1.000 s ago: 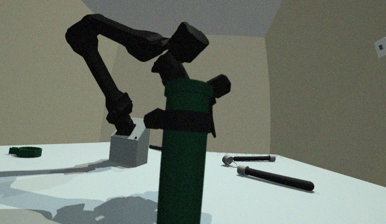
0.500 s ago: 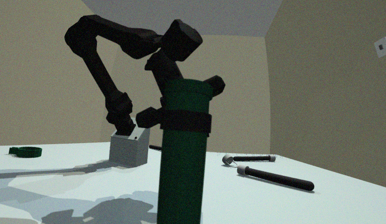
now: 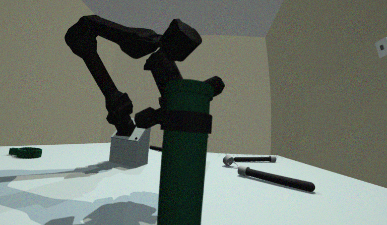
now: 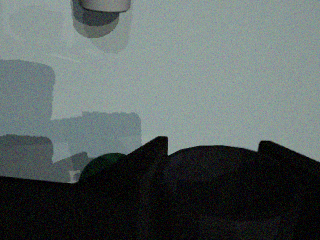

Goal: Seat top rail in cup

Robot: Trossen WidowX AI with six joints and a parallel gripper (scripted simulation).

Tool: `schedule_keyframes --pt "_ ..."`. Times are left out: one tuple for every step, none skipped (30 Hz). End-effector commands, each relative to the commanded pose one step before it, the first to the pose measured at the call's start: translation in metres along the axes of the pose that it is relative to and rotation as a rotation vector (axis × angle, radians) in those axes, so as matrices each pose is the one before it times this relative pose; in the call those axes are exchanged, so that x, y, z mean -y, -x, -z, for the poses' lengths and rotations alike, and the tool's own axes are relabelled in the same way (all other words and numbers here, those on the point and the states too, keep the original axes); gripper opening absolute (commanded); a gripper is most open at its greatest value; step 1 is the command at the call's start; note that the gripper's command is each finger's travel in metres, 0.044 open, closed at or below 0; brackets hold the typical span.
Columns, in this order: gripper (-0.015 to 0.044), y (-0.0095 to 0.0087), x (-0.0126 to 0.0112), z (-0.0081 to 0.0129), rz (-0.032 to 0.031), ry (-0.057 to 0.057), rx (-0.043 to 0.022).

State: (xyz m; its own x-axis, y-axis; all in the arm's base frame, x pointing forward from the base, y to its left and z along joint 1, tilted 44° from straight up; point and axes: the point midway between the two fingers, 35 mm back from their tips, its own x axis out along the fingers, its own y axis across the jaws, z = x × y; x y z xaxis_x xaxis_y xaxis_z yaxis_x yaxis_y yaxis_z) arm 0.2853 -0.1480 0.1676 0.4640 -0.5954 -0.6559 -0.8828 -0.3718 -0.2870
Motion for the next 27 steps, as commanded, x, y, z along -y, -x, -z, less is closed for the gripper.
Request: schedule_keyframes --pt "0.0000 -0.00087 0.00144 -0.00047 0.00086 -0.0188 -0.00715" --pt "0.0000 0.00000 0.00000 0.00000 0.00000 0.0000 0.00000" --pt "0.0000 0.00000 0.00000 0.00000 0.00000 0.0000 0.00000" --pt "0.0000 0.00011 -0.00019 0.00000 0.00000 0.0020 0.00116" --pt "0.0000 0.00031 -0.00044 0.00049 -0.00104 0.0080 0.00086" --pt "0.0000 0.00000 0.00000 0.00000 0.00000 0.0000 0.00000" --pt "0.0000 0.00000 0.00000 0.00000 0.00000 0.0000 0.00000" --pt "0.0000 0.00000 0.00000 0.00000 0.00000 0.0000 0.00000" --pt "0.0000 0.00000 0.00000 0.00000 0.00000 0.0000 0.00000" --pt "0.0000 0.00000 0.00000 0.00000 0.00000 0.0000 0.00000" --pt "0.0000 0.00000 0.00000 0.00000 0.00000 0.0000 0.00000" --pt "0.0000 0.00000 0.00000 0.00000 0.00000 0.0000 0.00000" --pt "0.0000 0.00000 0.00000 0.00000 0.00000 0.0000 0.00000" --pt "0.0026 0.00000 0.00000 0.00000 0.00000 0.0000 0.00000" --pt "0.0053 0.00000 0.00000 0.00000 0.00000 0.0000 0.00000" --pt "0.0079 0.00000 0.00000 0.00000 0.00000 0.0000 0.00000" --pt "0.0105 0.00000 0.00000 0.00000 0.00000 0.0000 0.00000" --pt "0.0131 0.00000 0.00000 0.00000 0.00000 0.0000 0.00000" --pt "0.0157 0.00000 0.00000 0.00000 0.00000 0.0000 0.00000" --pt "0.0184 0.00000 0.00000 0.00000 0.00000 0.0000 0.00000" --pt "0.0210 0.00000 0.00000 0.00000 0.00000 0.0000 0.00000" --pt "0.0236 0.00000 0.00000 0.00000 0.00000 0.0000 0.00000" --pt "0.0263 0.00030 0.00025 -0.00043 -0.00008 0.0000 0.00034" --pt "0.0289 0.00057 0.00046 -0.00081 -0.00015 -0.0001 0.00063" --pt "0.0315 0.00085 0.00068 -0.00120 -0.00022 -0.0001 0.00091" --pt "0.0341 0.00114 0.00089 -0.00160 -0.00028 -0.0001 0.00116" --pt "0.0368 0.00146 0.00110 -0.00201 -0.00033 -0.0001 0.00138"
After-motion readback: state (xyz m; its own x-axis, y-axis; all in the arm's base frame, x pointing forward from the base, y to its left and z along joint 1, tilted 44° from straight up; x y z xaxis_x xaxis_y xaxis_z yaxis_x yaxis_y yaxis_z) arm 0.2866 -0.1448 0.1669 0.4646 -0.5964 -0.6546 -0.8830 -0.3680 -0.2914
